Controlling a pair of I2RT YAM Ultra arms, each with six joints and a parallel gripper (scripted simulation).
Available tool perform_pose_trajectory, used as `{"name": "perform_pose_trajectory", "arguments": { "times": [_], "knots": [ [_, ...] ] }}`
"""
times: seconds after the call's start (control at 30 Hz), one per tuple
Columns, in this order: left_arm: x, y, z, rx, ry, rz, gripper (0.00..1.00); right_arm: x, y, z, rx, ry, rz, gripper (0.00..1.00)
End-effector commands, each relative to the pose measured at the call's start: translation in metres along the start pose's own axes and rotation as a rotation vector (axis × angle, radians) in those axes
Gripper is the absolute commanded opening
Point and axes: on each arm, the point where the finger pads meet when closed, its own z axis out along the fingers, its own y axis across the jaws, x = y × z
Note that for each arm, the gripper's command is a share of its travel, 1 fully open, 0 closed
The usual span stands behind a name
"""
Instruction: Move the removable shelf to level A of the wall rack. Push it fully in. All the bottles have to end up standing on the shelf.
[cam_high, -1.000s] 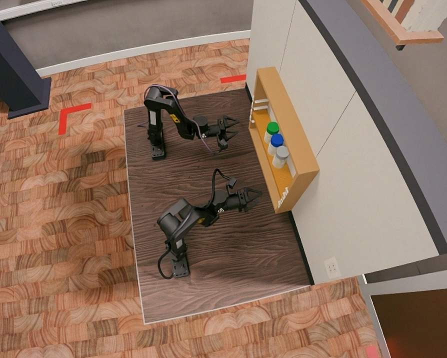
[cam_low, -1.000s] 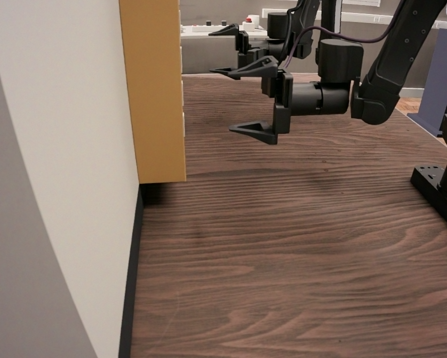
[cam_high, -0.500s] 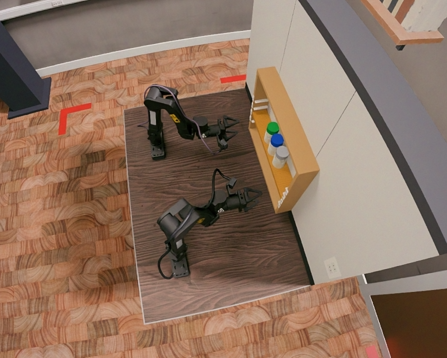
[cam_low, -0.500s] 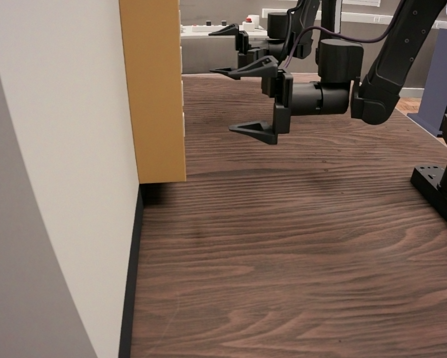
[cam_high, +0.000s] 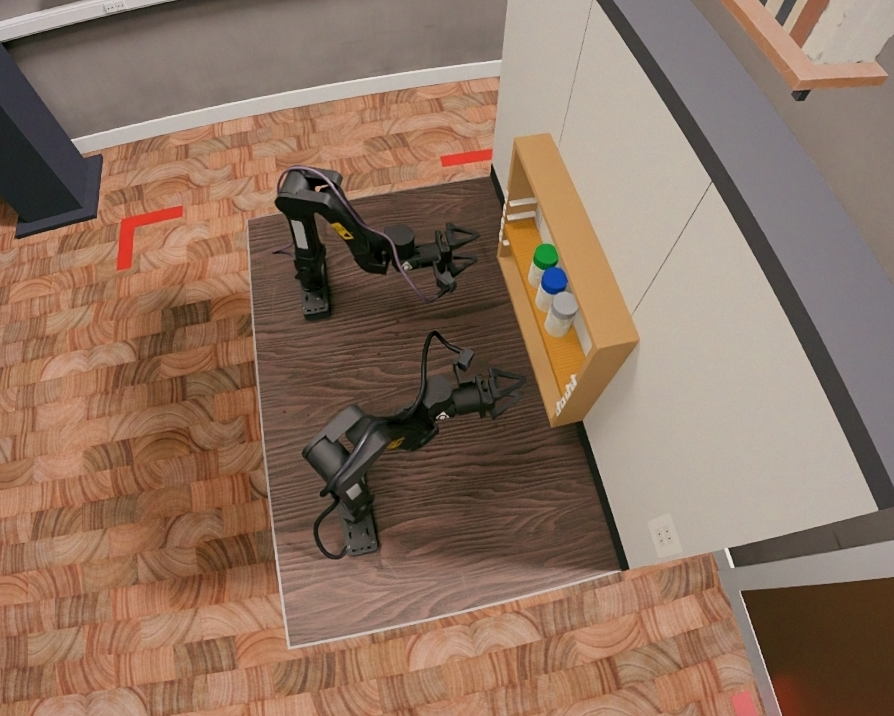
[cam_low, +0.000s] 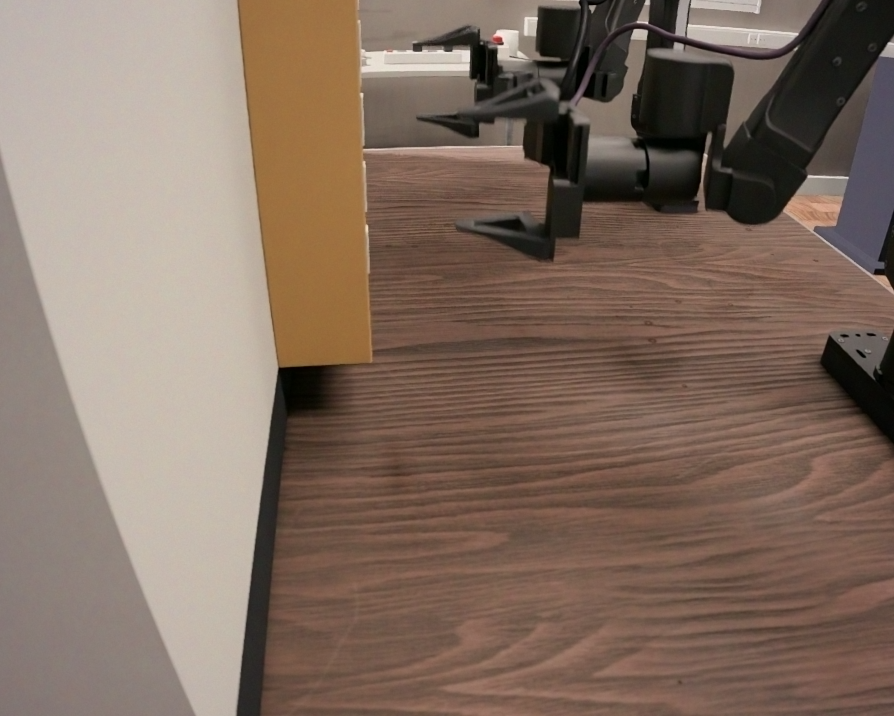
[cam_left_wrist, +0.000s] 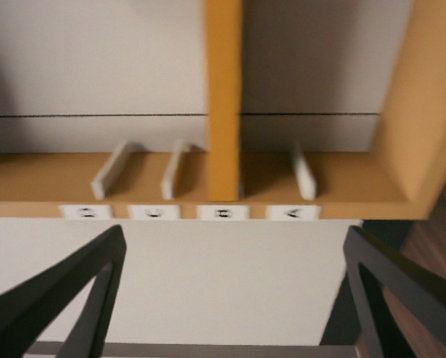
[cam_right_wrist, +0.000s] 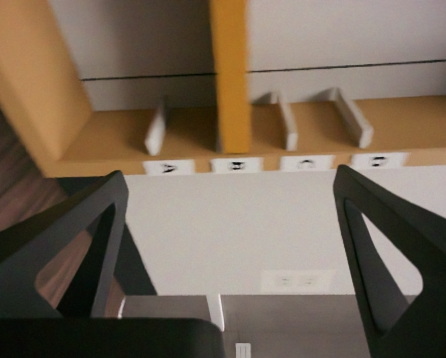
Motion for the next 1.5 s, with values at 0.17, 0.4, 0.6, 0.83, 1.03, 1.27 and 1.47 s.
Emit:
{"name": "perform_pose_trajectory", "arguments": {
  "times": [0.17,0.4,0.6,0.83,1.03,1.27,1.47],
  "knots": [
    [0.001,0.029,0.008,0.002,0.004,0.003,1.0,0.001,-0.026,0.005,-0.012,0.004,-0.005,1.0],
    [0.001,0.053,0.008,0.002,0.004,0.003,1.0,0.001,-0.05,0.005,-0.012,0.004,-0.005,1.0],
    [0.0,0.073,0.008,0.002,0.004,0.003,1.0,0.001,-0.07,0.006,-0.012,0.004,-0.005,1.0],
    [0.0,0.08,0.008,0.002,0.004,0.003,1.0,0.001,-0.077,0.006,-0.012,0.004,-0.005,1.0],
    [0.0,0.08,0.008,0.002,0.004,0.003,1.0,0.001,-0.077,0.006,-0.012,0.004,-0.005,1.0],
    [0.0,0.08,0.008,0.002,0.004,0.003,1.0,0.001,-0.077,0.006,-0.012,0.004,-0.005,1.0],
    [0.0,0.08,0.008,0.002,0.004,0.003,1.0,0.001,-0.077,0.006,-0.012,0.004,-0.005,1.0]
  ]
}}
